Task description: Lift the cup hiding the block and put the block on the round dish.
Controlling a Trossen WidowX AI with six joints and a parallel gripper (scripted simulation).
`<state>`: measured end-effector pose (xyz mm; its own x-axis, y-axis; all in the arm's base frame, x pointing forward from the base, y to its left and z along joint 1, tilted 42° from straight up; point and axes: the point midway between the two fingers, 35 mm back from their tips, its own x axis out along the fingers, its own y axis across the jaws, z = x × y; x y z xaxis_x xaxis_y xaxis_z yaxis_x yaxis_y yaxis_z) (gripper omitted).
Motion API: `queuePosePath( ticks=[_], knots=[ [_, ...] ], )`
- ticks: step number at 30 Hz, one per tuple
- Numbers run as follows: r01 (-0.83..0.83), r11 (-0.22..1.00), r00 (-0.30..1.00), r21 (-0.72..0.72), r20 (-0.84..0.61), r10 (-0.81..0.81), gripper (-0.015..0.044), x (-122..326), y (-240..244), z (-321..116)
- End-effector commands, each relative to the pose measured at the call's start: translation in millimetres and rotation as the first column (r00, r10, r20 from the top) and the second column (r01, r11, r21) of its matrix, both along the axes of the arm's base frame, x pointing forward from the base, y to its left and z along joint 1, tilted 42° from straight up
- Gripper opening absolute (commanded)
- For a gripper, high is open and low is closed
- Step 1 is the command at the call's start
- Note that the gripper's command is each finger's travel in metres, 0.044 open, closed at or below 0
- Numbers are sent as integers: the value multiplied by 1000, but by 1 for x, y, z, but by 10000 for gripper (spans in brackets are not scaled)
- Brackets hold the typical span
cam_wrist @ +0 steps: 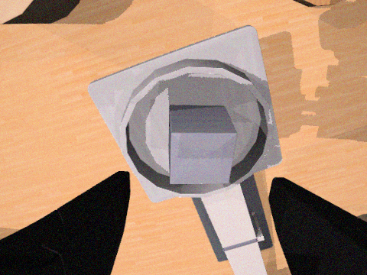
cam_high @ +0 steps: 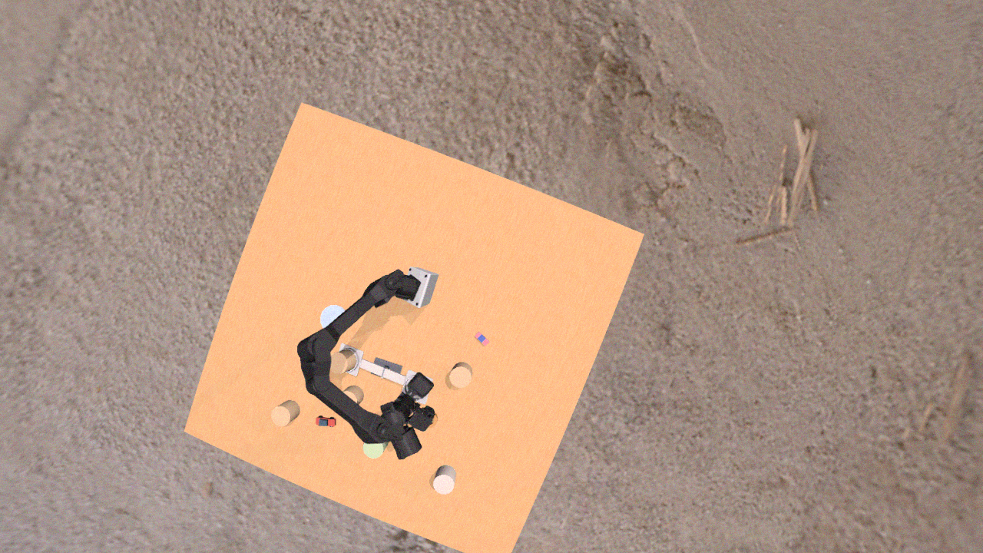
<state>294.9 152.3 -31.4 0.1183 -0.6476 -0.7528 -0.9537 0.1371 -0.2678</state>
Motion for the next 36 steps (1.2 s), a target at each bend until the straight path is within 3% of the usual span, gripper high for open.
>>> queuePosePath(
  ticks=[1, 32, 36],
  knots=[
    [-11, 1000, 1000, -5, -5, 11, 260, 1, -3, 0],
    [-11, 1000, 1000, -7, -4, 11, 260, 7, -35, -36],
    [-11, 1000, 1000, -7, -4, 11, 175, 7, -35, -36]
  ],
)
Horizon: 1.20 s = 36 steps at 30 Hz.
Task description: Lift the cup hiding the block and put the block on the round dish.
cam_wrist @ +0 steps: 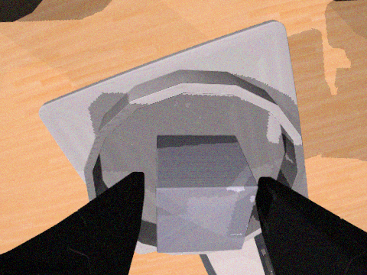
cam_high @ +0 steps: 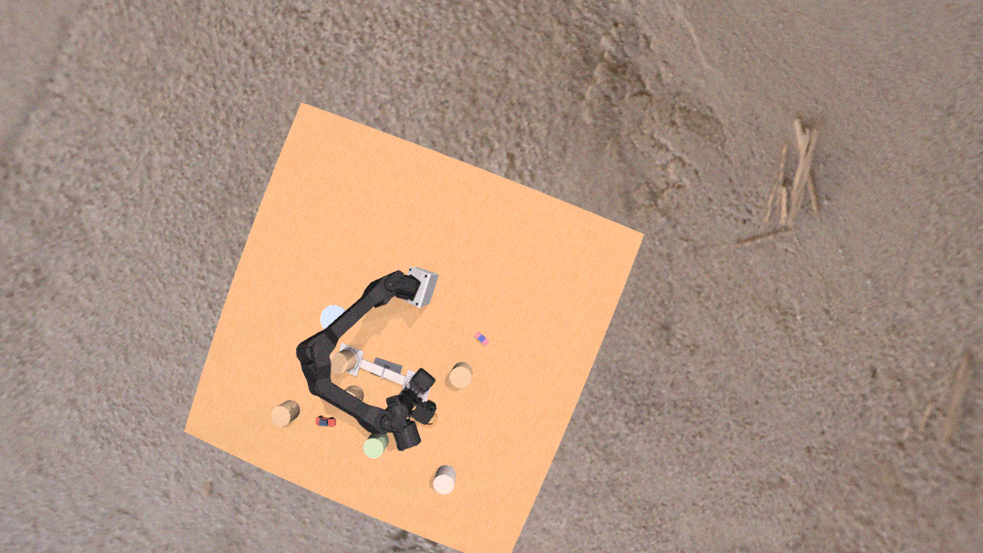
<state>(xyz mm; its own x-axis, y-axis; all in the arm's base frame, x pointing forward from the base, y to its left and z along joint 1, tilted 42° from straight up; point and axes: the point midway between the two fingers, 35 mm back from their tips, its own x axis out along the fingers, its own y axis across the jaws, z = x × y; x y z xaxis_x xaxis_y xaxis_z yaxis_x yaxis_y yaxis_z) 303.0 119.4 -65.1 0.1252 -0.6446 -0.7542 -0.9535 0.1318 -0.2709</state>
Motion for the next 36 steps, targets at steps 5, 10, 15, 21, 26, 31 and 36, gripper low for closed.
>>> queuePosePath(
  ticks=[5, 10, 15, 21, 26, 31, 36],
  knots=[
    [-5, 1000, 1000, -10, -8, 5, 141, -1, -3, -3],
    [-5, 1000, 1000, -10, -8, 5, 88, -1, -3, -3],
    [-6, 1000, 1000, -7, -8, 6, 0, -1, 13, 12],
    [-6, 1000, 1000, -5, -9, 6, 0, -5, 39, 41],
    [-5, 1000, 1000, -6, -10, 5, 0, -12, 58, 65],
    [-5, 1000, 1000, -5, -10, 5, 0, -12, 60, 68],
    [-8, 1000, 1000, 11, -14, 8, 0, -5, 49, 76]
  ],
)
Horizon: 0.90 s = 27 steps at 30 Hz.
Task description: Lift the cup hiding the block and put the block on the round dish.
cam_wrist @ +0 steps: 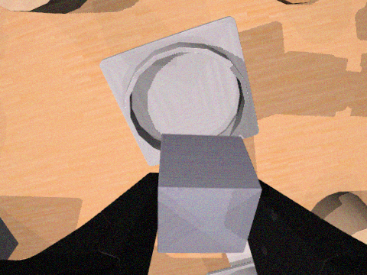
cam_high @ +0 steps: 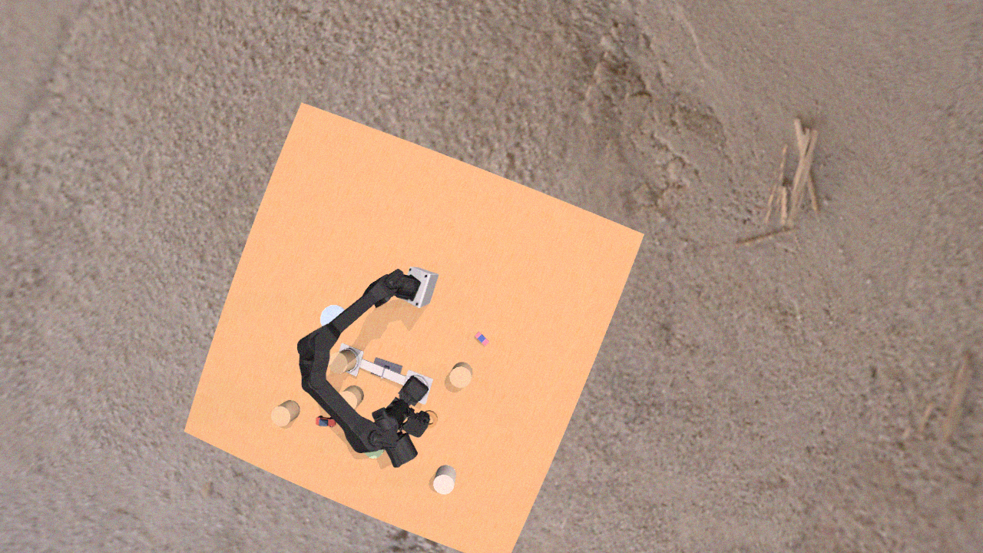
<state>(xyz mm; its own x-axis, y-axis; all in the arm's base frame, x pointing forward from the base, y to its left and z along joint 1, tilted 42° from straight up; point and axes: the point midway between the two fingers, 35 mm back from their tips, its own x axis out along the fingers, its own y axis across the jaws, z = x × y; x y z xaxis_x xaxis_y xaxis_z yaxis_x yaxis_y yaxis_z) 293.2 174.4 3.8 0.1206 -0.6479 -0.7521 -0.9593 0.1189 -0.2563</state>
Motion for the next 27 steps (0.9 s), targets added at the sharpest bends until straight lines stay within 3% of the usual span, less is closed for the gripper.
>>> queuePosePath(
  ticks=[1, 27],
  knots=[
    [4, 1000, 1000, 21, 1, -4, 0, 6, -8, 8],
    [-12, 995, 1000, 98, 0, 12, 0, 36, -91, 58]
  ],
)
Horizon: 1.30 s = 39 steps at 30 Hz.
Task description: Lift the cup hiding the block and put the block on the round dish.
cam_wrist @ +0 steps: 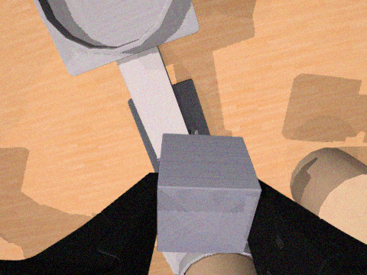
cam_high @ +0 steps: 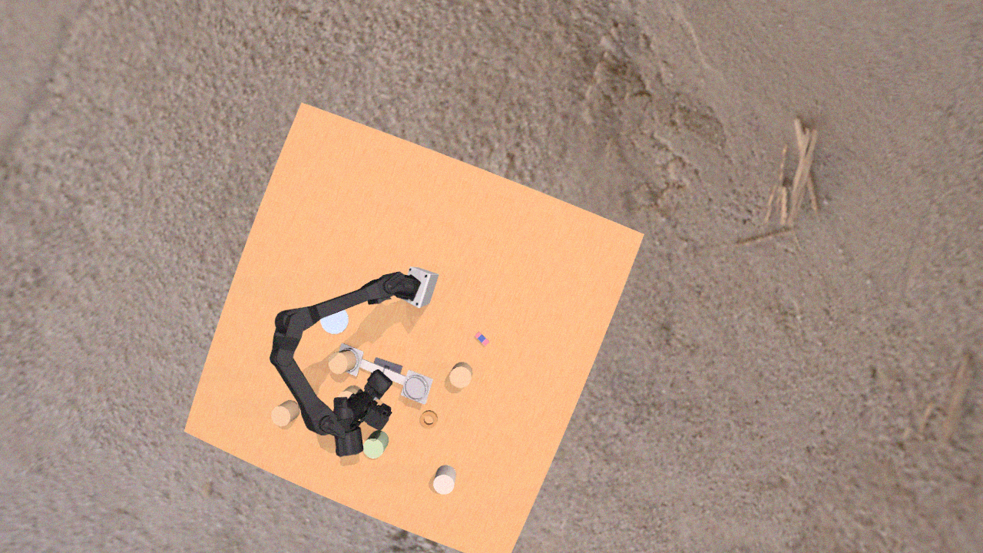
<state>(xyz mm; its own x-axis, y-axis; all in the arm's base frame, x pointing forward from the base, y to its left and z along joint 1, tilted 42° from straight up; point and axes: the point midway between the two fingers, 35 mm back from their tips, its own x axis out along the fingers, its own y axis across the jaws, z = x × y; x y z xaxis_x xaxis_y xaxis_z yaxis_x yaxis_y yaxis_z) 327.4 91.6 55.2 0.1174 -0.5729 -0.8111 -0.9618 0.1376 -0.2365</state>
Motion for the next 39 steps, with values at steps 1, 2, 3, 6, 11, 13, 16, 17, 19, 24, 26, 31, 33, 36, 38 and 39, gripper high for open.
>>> queuePosePath(
  ticks=[1, 2, 3, 6, 11, 13, 16, 17, 19, 24, 26, 31, 33, 36, 38, 39],
  knots=[
    [-8, 1000, 1000, 5, 8, 8, 0, 2, -11, 8],
    [-9, 1000, 1000, 7, 8, 9, 0, 2, -14, 9],
    [-11, 1000, 1000, 8, 8, 11, 0, 3, -17, 11],
    [-14, 1000, 1000, 12, 10, 14, 0, 4, -25, 15],
    [-21, 1000, 1000, 17, 13, 21, 0, 5, -40, 23],
    [-23, 1000, 1000, 19, 15, 23, 0, 5, -46, 26],
    [-27, 999, 999, 21, 17, 27, 0, 5, -55, 30],
    [-28, 999, 999, 21, 18, 28, 0, 5, -57, 31],
    [-29, 999, 999, 21, 22, 29, 0, 4, -65, 35],
    [-31, 999, 999, 19, 31, 30, 0, 3, -85, 45],
    [-31, 999, 999, 18, 34, 31, 0, 1, -93, 49],
    [-33, 999, 998, 16, 45, 32, 0, -2, -111, 57],
    [-34, 999, 998, 15, 50, 33, 0, -4, -118, 60],
    [-35, 999, 998, 13, 56, 35, 0, -7, -129, 65],
    [-37, 999, 998, 11, 61, 36, 0, -9, -135, 68],
    [-37, 999, 997, 10, 62, 37, 0, -10, -138, 70]
  ],
)
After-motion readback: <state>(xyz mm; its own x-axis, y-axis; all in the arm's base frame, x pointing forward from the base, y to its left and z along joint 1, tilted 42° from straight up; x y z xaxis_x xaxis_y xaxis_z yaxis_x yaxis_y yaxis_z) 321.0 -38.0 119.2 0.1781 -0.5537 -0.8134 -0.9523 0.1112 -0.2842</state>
